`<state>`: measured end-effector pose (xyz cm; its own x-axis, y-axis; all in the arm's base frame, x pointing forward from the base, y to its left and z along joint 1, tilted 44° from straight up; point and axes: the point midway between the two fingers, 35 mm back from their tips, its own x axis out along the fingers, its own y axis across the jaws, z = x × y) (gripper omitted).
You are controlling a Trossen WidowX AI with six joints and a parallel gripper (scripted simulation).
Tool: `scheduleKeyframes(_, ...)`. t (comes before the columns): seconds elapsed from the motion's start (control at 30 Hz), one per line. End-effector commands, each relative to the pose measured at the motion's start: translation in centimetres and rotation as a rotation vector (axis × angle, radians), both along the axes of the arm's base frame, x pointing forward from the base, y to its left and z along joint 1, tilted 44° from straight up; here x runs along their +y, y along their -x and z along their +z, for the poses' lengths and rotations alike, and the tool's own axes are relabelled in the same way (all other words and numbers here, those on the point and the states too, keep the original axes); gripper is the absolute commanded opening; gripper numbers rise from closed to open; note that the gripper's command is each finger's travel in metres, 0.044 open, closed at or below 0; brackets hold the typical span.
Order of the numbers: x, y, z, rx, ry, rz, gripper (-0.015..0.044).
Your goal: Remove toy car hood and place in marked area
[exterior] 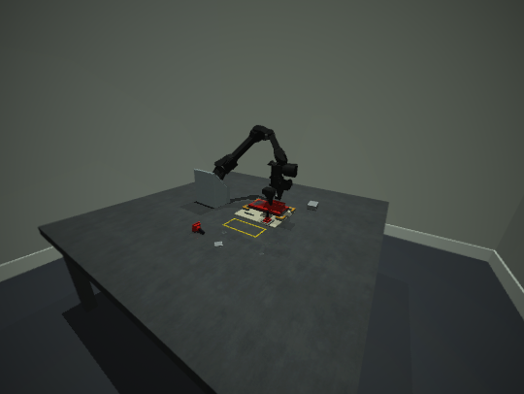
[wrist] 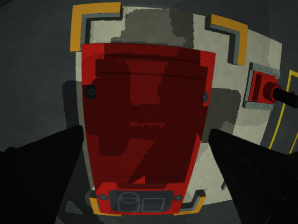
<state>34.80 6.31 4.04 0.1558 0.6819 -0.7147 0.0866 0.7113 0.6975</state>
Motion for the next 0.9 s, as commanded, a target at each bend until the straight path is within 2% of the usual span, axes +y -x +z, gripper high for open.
scheduleKeyframes(0.0, 0.12, 0.09, -0.18, 0.007, -0.003, -0.004, 0.044)
scheduleKeyframes(0.87, 1.0, -0.11, -1.08, 0.007, -0.004, -0.004, 0.044)
